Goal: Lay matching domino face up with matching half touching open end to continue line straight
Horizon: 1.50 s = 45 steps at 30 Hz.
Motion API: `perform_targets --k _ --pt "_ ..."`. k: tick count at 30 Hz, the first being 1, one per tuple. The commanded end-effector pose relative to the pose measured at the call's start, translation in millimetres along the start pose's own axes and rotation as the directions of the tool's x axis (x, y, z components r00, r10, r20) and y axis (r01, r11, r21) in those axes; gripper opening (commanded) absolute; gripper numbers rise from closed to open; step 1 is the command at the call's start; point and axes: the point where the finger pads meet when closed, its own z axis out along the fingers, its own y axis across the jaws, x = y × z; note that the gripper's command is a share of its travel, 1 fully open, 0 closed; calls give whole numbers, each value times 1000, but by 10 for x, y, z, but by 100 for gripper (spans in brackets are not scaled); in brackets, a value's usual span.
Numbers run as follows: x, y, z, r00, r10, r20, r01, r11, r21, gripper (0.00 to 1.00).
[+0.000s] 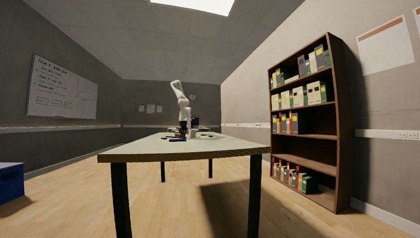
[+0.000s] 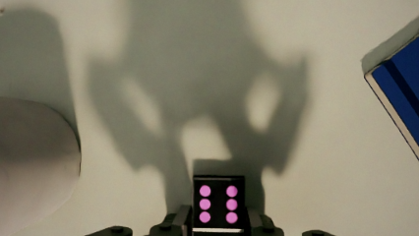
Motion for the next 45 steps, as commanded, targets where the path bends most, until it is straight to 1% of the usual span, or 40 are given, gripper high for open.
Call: perform_targets --k 1,24,45 --pt "-2 7 -9 1000 0 -1 0 1000 -2 31" --pt "-103 19 -9 1000 0 -1 0 1000 -2 31" --pt "-110 19 -9 1000 0 -1 0 1000 -2 31"
